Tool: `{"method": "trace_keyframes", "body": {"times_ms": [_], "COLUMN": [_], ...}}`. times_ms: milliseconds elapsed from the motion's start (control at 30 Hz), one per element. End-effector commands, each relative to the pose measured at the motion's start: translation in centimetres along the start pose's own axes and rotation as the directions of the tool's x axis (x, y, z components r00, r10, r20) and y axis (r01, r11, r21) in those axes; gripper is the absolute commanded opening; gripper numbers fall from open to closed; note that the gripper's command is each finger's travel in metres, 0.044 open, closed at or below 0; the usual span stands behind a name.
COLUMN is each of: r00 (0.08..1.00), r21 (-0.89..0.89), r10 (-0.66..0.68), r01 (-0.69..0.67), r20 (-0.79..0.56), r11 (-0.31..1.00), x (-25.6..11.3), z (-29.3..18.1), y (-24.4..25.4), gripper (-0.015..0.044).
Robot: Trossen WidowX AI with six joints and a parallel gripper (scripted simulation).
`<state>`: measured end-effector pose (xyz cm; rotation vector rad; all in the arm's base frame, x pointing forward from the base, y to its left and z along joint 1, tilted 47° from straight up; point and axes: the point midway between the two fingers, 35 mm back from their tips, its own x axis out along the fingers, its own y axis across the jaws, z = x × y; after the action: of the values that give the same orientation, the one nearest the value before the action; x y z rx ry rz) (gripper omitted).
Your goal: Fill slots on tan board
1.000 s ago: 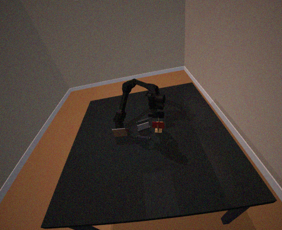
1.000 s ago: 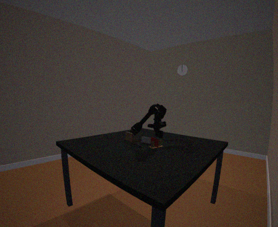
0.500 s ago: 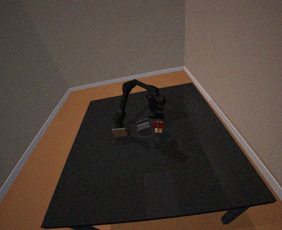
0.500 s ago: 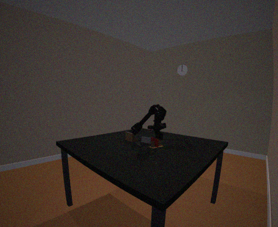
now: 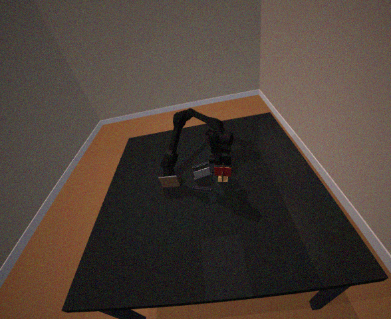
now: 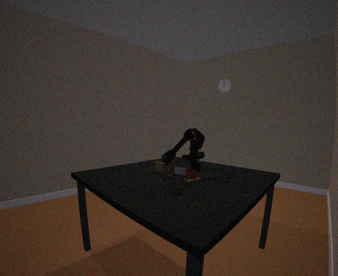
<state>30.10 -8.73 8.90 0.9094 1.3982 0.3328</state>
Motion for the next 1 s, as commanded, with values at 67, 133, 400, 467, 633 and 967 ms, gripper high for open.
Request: {"method": "trace_keyframes", "body": {"times_ms": [67, 133, 400, 467, 633, 967], "r00": [1.000, 1.000, 1.000, 1.000, 1.000, 1.000], "r21": [0.003, 0.003, 0.003, 0.003, 0.003, 0.003], "r10": [0.005, 0.005, 0.005, 0.006, 0.006, 0.006], "r01": [-0.005, -0.005, -0.005, -0.006, -0.006, -0.006], "r20": [0.000, 0.000, 0.000, 0.000, 0.000, 0.000], "r11": [1.000, 1.000, 1.000, 1.000, 1.000, 1.000], "x": [0.5, 0.6, 1.2, 1.3, 1.7, 2.4], "z": [0.0, 0.0, 0.0, 0.0, 0.0, 0.0], "y": [0.1, 0.1, 0.1, 0.1, 0.1, 0.1], "gripper": [0.0000, 0.0000, 0.0000, 0.0000, 0.0000, 0.0000]}}
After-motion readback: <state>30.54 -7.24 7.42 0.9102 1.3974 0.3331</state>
